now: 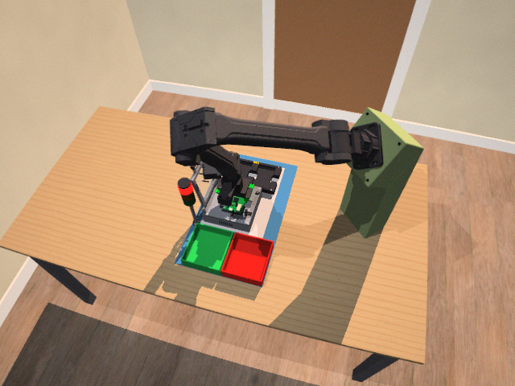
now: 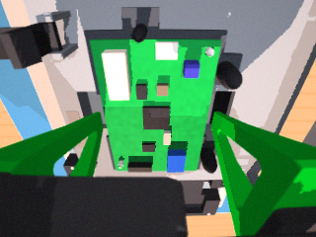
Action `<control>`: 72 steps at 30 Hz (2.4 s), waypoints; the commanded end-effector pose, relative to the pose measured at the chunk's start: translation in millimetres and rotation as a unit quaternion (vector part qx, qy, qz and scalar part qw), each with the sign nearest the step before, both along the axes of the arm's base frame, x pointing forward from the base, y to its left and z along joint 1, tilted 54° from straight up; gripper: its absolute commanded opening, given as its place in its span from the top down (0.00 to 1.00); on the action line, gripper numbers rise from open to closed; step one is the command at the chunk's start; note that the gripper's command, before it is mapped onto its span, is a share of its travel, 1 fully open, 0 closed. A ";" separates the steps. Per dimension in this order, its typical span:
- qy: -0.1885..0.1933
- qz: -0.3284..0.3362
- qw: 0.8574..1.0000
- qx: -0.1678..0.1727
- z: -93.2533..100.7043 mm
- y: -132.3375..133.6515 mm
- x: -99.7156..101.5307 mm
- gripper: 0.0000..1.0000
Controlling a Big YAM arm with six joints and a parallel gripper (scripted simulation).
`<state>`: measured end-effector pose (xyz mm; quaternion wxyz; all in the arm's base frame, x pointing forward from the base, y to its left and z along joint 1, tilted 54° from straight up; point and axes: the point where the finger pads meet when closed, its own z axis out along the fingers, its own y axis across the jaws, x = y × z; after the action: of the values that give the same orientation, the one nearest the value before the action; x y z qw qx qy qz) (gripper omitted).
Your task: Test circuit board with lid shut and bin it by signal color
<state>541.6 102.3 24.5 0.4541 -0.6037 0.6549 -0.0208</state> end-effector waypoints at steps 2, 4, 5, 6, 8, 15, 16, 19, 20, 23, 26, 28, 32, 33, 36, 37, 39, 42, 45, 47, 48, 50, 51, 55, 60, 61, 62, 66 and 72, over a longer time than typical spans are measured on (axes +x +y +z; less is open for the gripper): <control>0.007 -0.001 1.000 0.002 -8.5 2.3 -5.0 0.15; 0.007 -0.001 1.000 0.002 -8.5 2.3 -5.0 0.15; 0.007 -0.001 1.000 0.002 -8.5 2.3 -5.0 0.15; 0.007 -0.001 1.000 0.002 -8.5 2.3 -5.0 0.15; 0.007 -0.001 1.000 0.002 -8.5 2.3 -5.0 0.15; 0.007 -0.001 1.000 0.002 -8.5 2.3 -5.0 0.19; 0.007 -0.001 1.000 0.002 -8.5 2.3 -5.0 0.19; 0.007 -0.001 1.000 0.002 -8.5 2.3 -5.0 0.19; 0.007 -0.001 1.000 0.002 -8.5 2.3 -5.0 0.19; 0.007 -0.001 1.000 0.002 -8.5 2.3 -5.0 0.19; 0.007 -0.001 1.000 0.002 -8.5 2.3 -5.0 0.22; 0.006 -0.001 1.000 0.002 -7.9 2.3 -4.3 0.22; 0.006 -0.001 1.000 0.002 -7.9 2.3 -4.3 0.22; 0.006 -0.001 1.000 0.002 -7.9 2.3 -4.3 0.22; 0.006 -0.001 1.000 0.002 -7.9 2.3 -4.3 0.22; 0.006 -0.001 1.000 0.002 -7.9 2.3 -4.3 0.22; 0.005 -0.001 1.000 0.002 -7.1 2.0 -3.2 0.26; 0.007 -0.001 1.000 0.002 -7.4 1.2 -3.2 0.26; 0.007 -0.001 1.000 0.002 -7.4 1.2 -3.2 0.26; 0.007 -0.001 1.000 0.002 -7.4 1.2 -3.2 0.26; 0.007 -0.001 1.000 0.002 -7.4 1.2 -3.2 0.26; 0.007 -0.001 1.000 0.002 -7.4 1.2 -3.2 0.26; 0.007 -0.001 1.000 0.002 -7.4 1.2 -3.2 0.26; 0.007 -0.001 1.000 0.002 -7.4 1.2 -3.2 0.28; 0.007 -0.001 1.000 0.002 -7.4 1.2 -3.2 0.28; 0.007 -0.001 1.000 0.002 -7.4 1.2 -3.2 0.28; 0.007 -0.001 1.000 0.002 -7.4 1.2 -3.2 0.28; 0.007 -0.001 1.000 0.002 -7.4 1.2 -3.2 0.28; 0.007 -0.001 1.000 0.002 -7.4 1.2 -3.2 0.28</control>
<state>541.0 102.5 24.0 0.4540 -0.6038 0.6549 -0.0207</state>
